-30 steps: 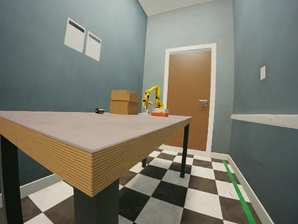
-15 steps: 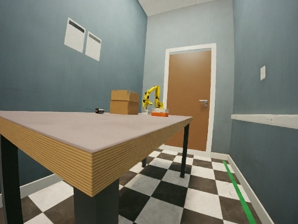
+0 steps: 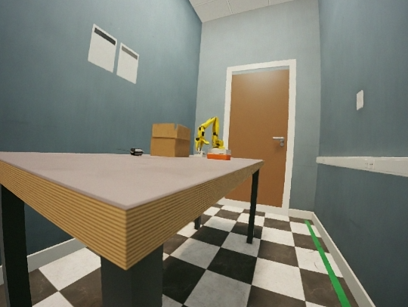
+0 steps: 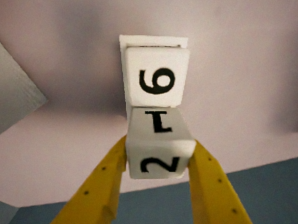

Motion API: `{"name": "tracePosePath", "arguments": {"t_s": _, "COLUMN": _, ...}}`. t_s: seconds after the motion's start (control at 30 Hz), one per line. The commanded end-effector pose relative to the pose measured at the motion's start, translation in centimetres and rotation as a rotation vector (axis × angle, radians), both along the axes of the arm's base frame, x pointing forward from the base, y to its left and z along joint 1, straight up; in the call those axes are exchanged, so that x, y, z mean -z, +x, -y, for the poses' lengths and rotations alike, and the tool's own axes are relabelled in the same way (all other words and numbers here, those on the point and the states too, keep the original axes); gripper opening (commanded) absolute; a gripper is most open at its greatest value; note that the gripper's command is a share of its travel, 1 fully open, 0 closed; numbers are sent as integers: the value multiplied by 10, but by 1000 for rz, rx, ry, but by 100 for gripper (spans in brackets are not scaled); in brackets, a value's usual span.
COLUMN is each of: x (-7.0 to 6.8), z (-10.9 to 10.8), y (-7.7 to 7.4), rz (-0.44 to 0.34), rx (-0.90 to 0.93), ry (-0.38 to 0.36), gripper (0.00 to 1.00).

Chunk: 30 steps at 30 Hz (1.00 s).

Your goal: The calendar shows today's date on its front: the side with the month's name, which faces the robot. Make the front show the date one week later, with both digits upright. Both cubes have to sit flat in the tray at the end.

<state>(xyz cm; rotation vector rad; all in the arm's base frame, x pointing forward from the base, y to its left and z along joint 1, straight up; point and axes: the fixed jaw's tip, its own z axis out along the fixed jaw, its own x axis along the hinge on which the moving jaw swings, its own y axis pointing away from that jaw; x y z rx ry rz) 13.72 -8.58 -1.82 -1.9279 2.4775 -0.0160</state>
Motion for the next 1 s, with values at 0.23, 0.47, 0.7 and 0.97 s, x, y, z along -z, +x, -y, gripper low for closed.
{"name": "tracePosePath", "arguments": {"t_s": 0.23, "x": 10, "z": -3, "y": -6, "rz": -22, "rx": -5, "ry": 15, "gripper": 0}}
{"name": "tracePosePath", "arguments": {"t_s": 0.47, "x": 10, "z": -3, "y": -6, "rz": -22, "rx": -5, "ry": 15, "gripper": 0}}
{"name": "tracePosePath", "arguments": {"t_s": 0.7, "x": 14, "z": -3, "y": -6, "rz": -22, "rx": -5, "ry": 15, "gripper": 0}}
{"name": "tracePosePath", "arguments": {"t_s": 0.97, "x": 16, "z": -3, "y": -6, "rz": -22, "rx": -5, "ry": 15, "gripper": 0}}
